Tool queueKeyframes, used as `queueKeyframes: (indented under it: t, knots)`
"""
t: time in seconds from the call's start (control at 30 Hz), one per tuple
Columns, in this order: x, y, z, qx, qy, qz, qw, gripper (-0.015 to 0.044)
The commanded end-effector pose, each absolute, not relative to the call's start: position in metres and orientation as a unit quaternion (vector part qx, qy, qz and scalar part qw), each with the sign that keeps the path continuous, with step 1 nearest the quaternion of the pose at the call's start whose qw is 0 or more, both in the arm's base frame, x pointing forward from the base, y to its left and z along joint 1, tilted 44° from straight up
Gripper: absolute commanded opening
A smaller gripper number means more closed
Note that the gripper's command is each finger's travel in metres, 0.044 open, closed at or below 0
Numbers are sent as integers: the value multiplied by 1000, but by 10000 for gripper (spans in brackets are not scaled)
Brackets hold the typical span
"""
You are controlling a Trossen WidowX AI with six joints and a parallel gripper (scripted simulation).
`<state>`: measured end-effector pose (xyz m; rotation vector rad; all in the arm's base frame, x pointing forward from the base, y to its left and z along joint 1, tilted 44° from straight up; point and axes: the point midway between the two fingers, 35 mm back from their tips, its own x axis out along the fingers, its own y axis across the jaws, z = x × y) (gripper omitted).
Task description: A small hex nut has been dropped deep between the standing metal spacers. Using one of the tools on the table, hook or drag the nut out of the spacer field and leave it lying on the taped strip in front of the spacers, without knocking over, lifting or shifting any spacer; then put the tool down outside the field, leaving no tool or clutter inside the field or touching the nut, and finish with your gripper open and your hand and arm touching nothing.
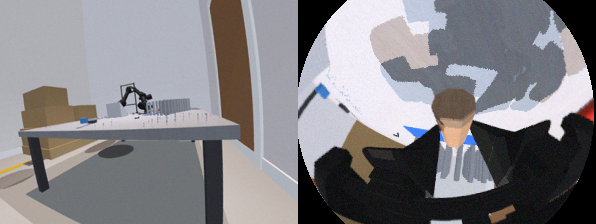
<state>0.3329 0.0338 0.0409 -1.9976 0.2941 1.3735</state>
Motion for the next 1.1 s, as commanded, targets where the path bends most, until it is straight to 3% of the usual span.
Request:
queueKeyframes:
  t: [0.0, 1.07]
  knots:
    - [328, 34, 42, -768, 116, 529, 343, 0]
    - [312, 43, 48, -767, 116, 529, 343, 0]
